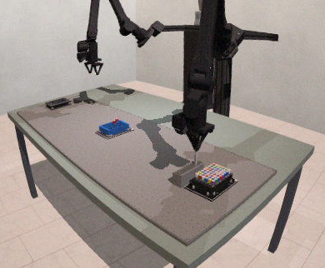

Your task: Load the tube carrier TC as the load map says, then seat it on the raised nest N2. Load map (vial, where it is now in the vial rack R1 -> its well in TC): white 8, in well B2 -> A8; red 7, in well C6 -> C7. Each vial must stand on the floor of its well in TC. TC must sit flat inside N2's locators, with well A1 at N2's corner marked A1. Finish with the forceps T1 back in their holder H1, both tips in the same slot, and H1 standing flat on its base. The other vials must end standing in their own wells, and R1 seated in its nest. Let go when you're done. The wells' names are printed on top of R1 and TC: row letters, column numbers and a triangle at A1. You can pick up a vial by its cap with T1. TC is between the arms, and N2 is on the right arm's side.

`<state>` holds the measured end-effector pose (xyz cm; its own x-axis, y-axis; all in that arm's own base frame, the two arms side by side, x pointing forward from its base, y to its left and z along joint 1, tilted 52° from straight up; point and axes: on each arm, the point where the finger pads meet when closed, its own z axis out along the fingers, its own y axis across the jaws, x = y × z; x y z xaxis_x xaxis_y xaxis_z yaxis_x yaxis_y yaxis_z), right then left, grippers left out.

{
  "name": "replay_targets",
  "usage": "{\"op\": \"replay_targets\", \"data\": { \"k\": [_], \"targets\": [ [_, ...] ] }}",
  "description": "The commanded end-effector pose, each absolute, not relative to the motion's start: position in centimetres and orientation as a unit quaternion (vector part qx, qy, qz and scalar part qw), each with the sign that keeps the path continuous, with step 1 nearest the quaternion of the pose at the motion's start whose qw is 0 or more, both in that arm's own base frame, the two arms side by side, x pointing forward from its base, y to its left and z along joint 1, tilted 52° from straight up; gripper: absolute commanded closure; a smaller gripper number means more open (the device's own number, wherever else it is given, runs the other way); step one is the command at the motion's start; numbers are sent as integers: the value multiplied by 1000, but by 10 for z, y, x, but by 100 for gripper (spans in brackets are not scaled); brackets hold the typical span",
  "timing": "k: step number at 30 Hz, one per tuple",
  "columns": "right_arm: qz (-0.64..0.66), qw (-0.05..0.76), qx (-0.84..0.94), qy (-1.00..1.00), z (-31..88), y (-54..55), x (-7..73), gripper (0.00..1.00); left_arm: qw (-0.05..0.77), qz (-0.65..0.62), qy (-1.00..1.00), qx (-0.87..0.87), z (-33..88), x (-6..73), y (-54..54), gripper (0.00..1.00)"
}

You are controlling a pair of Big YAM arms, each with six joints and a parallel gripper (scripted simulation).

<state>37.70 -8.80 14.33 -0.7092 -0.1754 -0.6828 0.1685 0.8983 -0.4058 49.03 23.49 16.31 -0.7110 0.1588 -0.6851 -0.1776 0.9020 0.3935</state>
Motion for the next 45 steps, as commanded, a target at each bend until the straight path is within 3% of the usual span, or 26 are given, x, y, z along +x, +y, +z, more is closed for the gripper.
{"op": "replay_targets", "data": {
  "k": [1, 45],
  "targets": [
    [-228, 382, -9, 896, 148, -87, 379, 0, 385, 222, 896, -4, 173, 486, 230, 93],
    [-228, 382, -9, 896, 148, -87, 379, 0, 386, 221, 896, -5, 189, 469, 217, 93]
  ]
}}
